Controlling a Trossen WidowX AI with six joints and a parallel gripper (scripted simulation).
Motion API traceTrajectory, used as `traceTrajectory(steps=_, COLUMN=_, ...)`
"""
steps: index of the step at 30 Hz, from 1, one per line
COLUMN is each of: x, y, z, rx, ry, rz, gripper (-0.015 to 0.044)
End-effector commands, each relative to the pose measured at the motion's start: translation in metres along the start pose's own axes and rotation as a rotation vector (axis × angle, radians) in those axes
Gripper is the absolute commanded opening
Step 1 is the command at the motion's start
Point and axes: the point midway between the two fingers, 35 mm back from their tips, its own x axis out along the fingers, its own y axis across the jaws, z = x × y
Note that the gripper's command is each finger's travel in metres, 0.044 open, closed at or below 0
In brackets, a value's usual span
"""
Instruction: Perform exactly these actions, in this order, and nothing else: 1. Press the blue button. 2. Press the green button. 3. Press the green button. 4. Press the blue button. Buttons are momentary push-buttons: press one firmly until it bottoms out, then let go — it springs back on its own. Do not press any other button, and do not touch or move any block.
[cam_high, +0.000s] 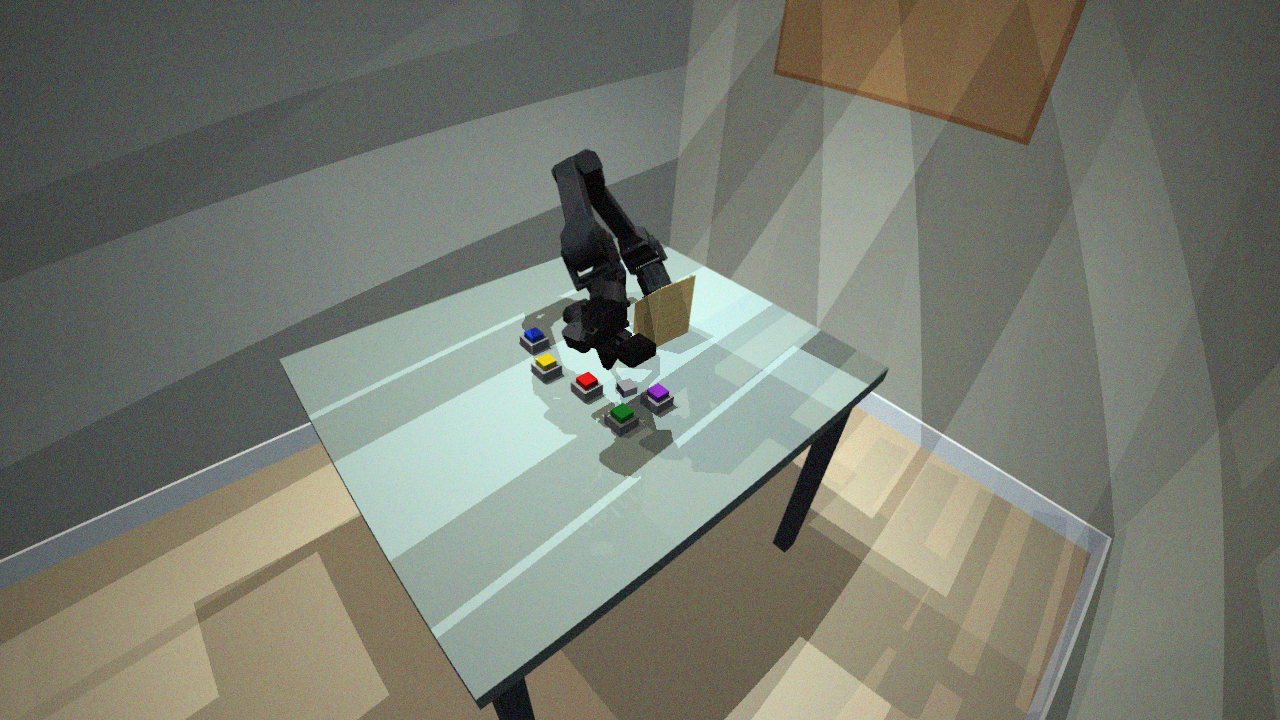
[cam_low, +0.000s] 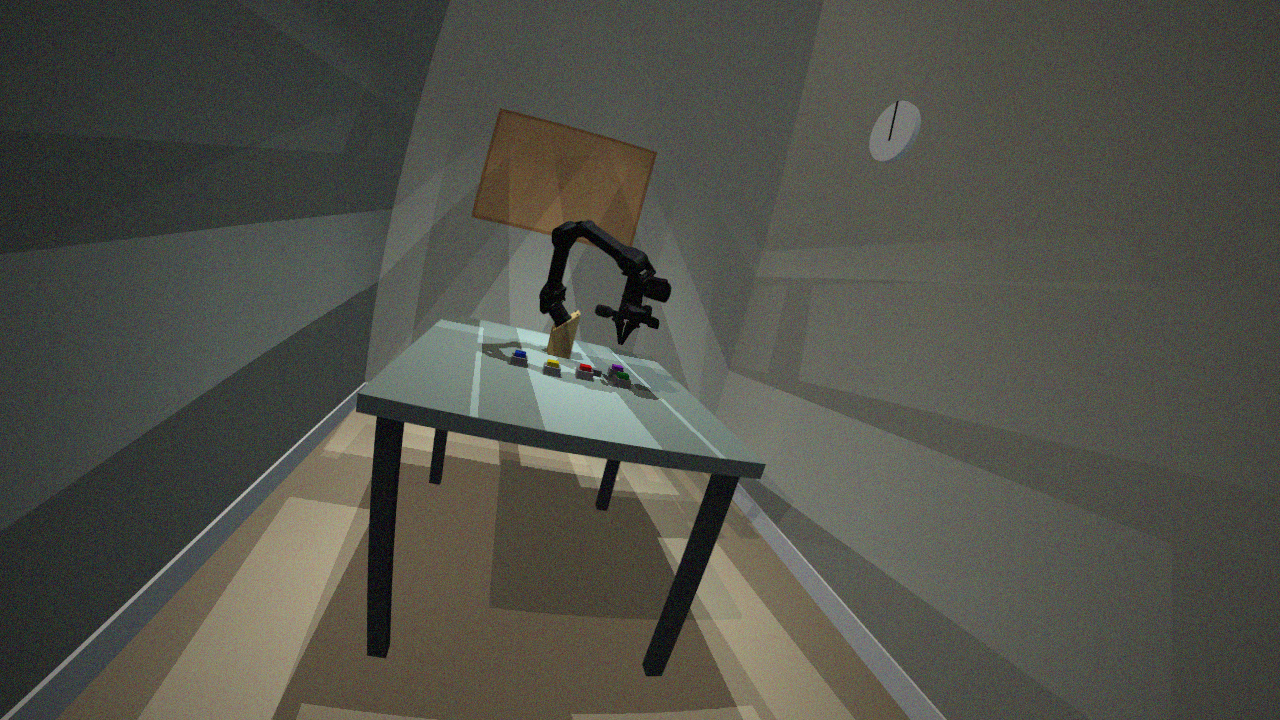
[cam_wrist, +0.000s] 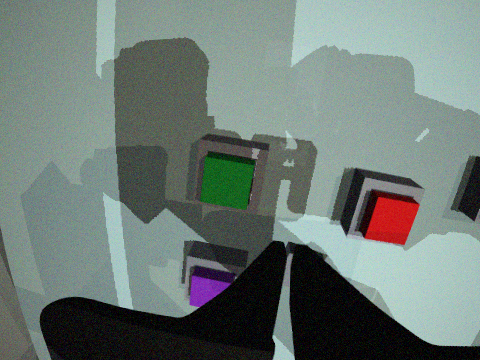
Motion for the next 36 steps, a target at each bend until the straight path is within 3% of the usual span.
traceTrajectory(steps=1, x=-0.013, y=-0.065, z=0.019, rx=0.017, ry=-0.015, rz=0.026, gripper=0.002)
traceTrajectory(steps=8, x=-0.012, y=-0.178, z=0.016, rx=0.017, ry=-0.02, rz=0.022, gripper=0.002)
traceTrajectory(steps=15, x=-0.001, y=-0.275, z=-0.024, rx=0.025, ry=-0.01, rz=-0.017, gripper=0.002)
traceTrajectory(steps=23, x=0.002, y=-0.282, z=-0.028, rx=0.026, ry=-0.008, rz=-0.021, gripper=0.002)
traceTrajectory(steps=28, x=0.059, y=-0.283, z=-0.028, rx=0.026, ry=-0.009, rz=-0.023, gripper=0.002)
traceTrajectory(steps=36, x=0.065, y=-0.283, z=-0.028, rx=0.026, ry=-0.009, rz=-0.024, gripper=0.002)
